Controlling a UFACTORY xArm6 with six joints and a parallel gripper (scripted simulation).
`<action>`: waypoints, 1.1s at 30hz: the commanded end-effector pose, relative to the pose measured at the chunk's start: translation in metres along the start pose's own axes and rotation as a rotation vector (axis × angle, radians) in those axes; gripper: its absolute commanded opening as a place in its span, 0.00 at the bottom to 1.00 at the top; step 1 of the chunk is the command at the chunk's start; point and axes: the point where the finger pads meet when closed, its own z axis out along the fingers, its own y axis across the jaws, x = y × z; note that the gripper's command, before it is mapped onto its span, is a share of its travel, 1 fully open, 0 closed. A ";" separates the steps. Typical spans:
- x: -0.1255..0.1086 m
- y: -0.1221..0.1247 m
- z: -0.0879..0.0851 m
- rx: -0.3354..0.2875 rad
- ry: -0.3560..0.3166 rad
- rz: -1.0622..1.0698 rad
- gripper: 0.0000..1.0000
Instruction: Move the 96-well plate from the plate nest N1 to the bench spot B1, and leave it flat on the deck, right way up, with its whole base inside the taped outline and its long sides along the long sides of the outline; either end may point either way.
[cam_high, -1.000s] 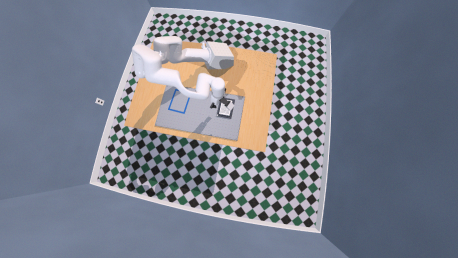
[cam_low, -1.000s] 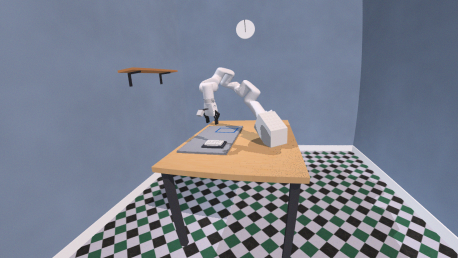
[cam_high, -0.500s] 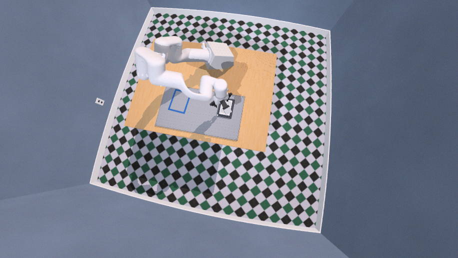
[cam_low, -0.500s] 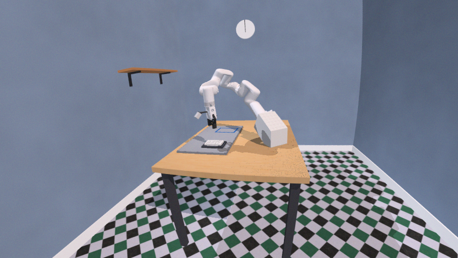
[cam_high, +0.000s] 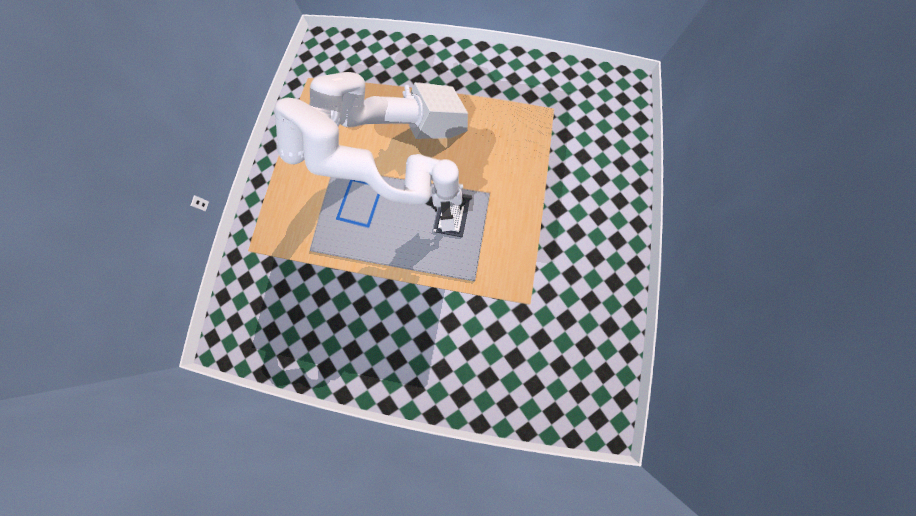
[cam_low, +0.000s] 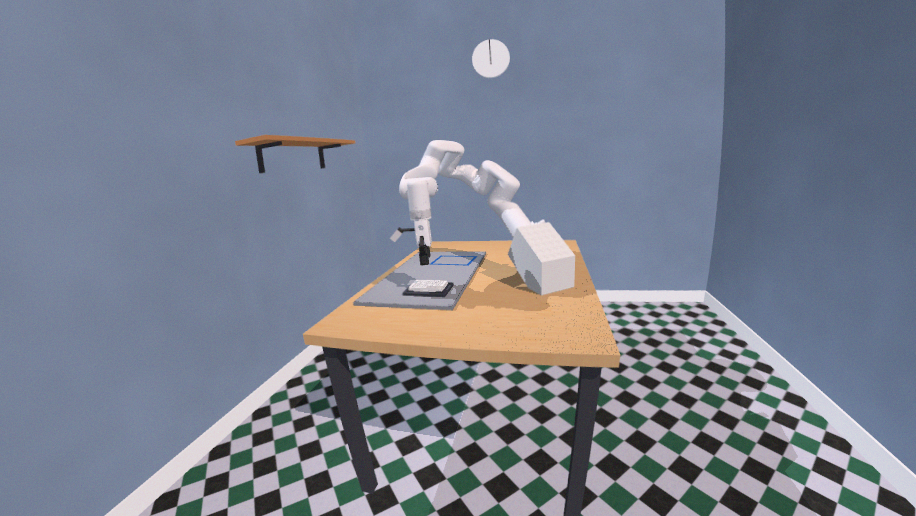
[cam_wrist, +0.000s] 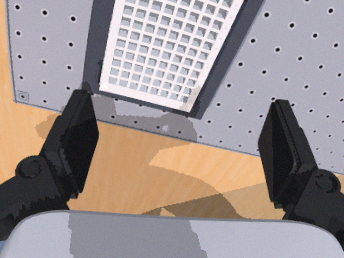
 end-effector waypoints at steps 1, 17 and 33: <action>0.000 -0.006 0.005 0.013 0.010 0.142 1.00; -0.001 -0.010 0.009 0.025 0.009 0.280 1.00; -0.001 -0.011 0.031 0.025 0.009 0.280 1.00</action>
